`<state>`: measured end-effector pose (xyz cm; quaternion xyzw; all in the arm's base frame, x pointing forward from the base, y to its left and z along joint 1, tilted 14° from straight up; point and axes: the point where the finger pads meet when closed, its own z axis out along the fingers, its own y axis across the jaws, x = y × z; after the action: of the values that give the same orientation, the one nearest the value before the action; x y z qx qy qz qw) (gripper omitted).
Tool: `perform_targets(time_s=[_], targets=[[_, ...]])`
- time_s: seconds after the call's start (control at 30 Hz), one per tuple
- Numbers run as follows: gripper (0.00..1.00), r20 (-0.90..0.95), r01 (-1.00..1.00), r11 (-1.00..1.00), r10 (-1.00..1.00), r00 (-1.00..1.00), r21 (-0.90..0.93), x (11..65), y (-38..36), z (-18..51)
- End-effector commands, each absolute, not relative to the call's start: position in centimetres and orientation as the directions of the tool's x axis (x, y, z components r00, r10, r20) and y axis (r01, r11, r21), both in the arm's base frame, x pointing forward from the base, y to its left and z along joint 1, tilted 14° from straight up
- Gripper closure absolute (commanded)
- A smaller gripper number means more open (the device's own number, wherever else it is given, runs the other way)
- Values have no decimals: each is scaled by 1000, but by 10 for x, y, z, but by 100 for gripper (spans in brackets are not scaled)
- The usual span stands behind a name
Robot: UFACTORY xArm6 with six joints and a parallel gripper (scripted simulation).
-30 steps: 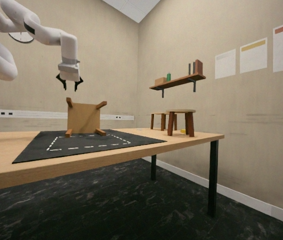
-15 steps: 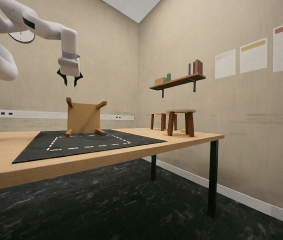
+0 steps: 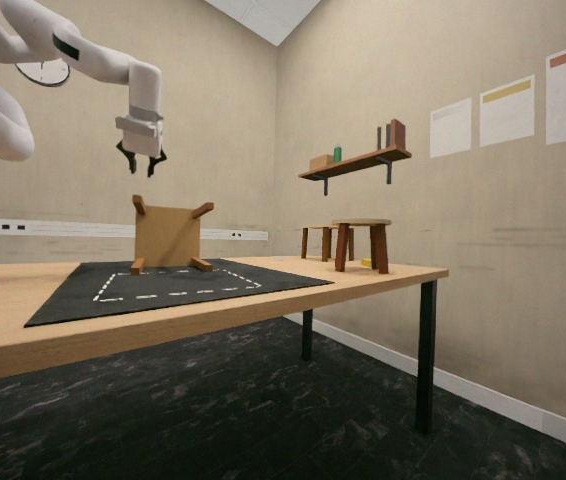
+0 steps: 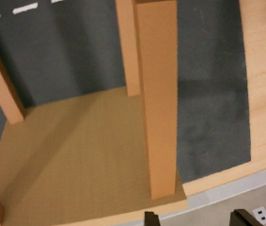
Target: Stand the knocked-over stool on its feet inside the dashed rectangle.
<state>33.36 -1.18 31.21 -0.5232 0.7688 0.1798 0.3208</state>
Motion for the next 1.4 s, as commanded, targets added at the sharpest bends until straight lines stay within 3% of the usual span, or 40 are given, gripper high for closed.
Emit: perform_targets(time_s=[0.0,0.23,0.43,0.53,0.93,1.37], targets=[[55,-629,-883,467,-673,-389,46,339,-11,307],[55,-434,-690,691,-565,-702,216,357,-6,293],[55,-332,-546,804,-462,-823,234,373,1,288],[55,-235,-376,901,-326,-916,217,388,8,287],[55,-195,93,991,111,-975,99,440,52,293],[55,-227,211,973,226,-947,89,454,71,297]])
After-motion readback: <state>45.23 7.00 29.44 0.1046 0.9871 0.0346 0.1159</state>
